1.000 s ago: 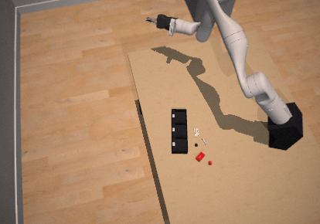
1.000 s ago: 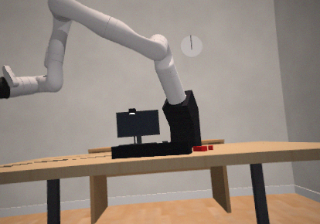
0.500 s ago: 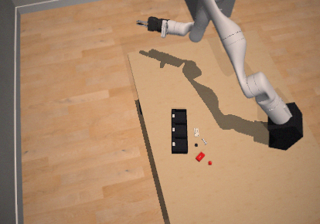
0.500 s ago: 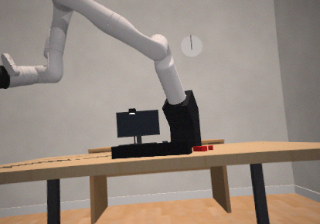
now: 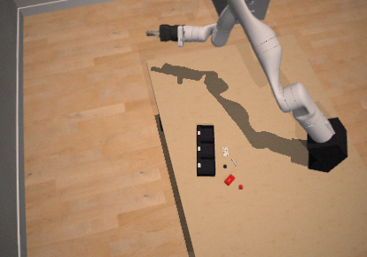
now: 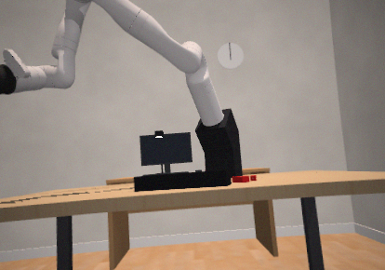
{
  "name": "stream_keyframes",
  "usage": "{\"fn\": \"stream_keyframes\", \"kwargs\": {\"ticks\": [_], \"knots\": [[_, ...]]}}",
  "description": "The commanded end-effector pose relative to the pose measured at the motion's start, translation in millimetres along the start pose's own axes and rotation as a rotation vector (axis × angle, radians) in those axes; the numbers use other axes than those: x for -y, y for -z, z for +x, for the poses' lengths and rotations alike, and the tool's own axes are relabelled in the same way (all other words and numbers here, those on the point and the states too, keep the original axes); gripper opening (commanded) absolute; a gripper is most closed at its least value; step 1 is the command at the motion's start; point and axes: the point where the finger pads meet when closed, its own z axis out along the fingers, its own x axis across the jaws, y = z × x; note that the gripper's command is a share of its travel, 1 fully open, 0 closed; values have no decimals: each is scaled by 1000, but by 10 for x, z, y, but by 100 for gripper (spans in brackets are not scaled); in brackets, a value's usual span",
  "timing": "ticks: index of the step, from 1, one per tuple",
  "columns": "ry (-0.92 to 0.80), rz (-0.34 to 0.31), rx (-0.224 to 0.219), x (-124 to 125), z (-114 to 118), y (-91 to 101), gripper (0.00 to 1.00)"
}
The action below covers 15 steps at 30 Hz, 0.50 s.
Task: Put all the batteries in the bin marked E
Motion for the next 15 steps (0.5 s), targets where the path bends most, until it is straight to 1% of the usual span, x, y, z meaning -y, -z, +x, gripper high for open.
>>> {"fn": "stream_keyframes", "kwargs": {"ticks": [1,3,4,5,9,11,12,14,15], "knots": [[11,12,5,281,-42,-47,31],[11,12,5,290,-45,-49,31],[22,46,41,369,-72,-56,31],[30,70,67,448,-98,-64,31],[30,70,67,763,-202,-93,31],[30,70,67,779,-208,-95,31],[44,102,102,857,-238,-94,31],[44,102,102,857,-238,-94,31],[56,129,131,935,-268,-94,31]]}}
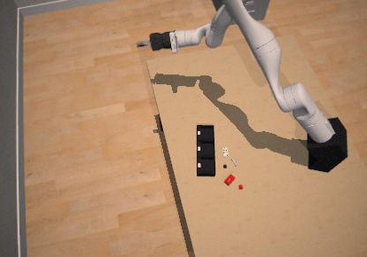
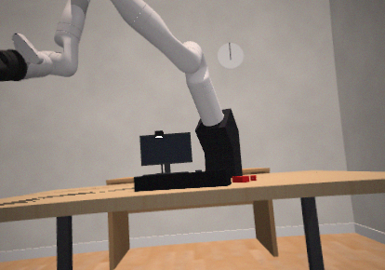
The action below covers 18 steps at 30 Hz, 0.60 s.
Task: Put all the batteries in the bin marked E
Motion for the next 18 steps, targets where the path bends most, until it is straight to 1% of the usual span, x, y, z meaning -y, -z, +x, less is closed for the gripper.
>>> {"fn": "stream_keyframes", "kwargs": {"ticks": [1,4,6,8,12,16,18], "knots": [[23,20,17,154,26,-23,31],[23,20,17,388,-53,-58,31],[23,20,17,408,-60,-61,31],[56,78,84,562,-122,-71,31],[56,78,84,870,-248,-89,31],[56,78,84,891,-256,-91,31],[96,136,153,1042,-328,-85,31]]}}
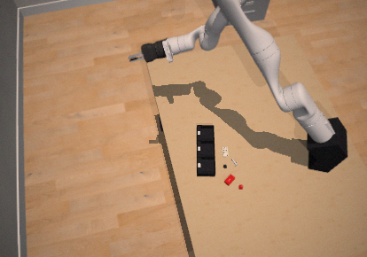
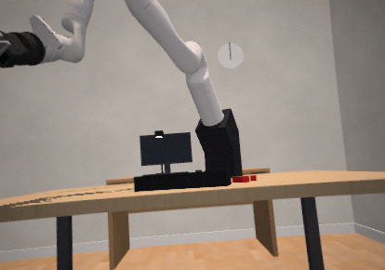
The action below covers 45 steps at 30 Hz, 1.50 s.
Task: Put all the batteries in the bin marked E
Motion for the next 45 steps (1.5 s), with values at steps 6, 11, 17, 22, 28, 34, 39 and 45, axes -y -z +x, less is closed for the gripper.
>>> {"fn": "stream_keyframes", "kwargs": {"ticks": [6,11,17,22,28,34,39,45], "knots": [[41,33,35,439,-108,-54,31],[87,88,106,813,-291,-65,31],[138,140,176,1048,-420,-58,31],[140,143,179,1346,-594,-38,31],[199,195,254,1686,-828,21,31],[257,241,321,1884,-980,71,31],[264,246,329,2133,-1182,146,31],[334,296,404,2419,-1457,276,31]]}}
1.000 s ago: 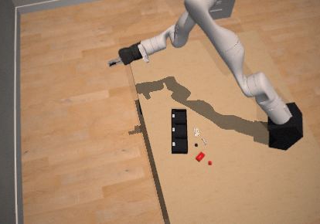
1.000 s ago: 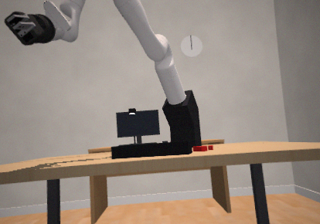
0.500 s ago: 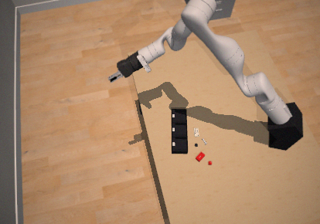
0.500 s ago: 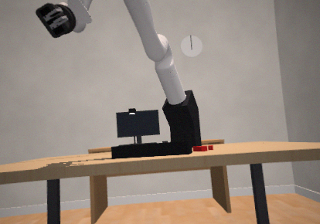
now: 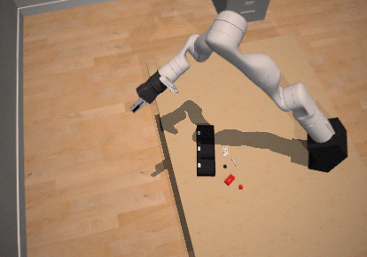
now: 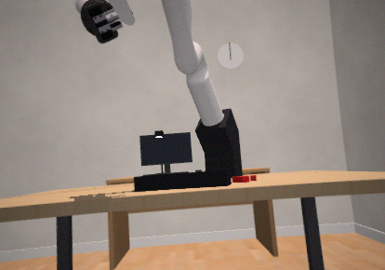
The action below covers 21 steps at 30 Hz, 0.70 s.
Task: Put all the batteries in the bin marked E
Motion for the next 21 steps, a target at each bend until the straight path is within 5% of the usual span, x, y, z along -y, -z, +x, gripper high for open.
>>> {"fn": "stream_keyframes", "kwargs": {"ticks": [1,4,7,12,15,21], "knots": [[29,2,23,254,-107,-77,31],[29,2,23,254,-107,-77,31],[102,47,102,465,-240,-94,31],[102,47,102,653,-360,-109,31],[179,90,181,851,-513,-106,31],[179,90,181,1016,-642,-104,31]]}}
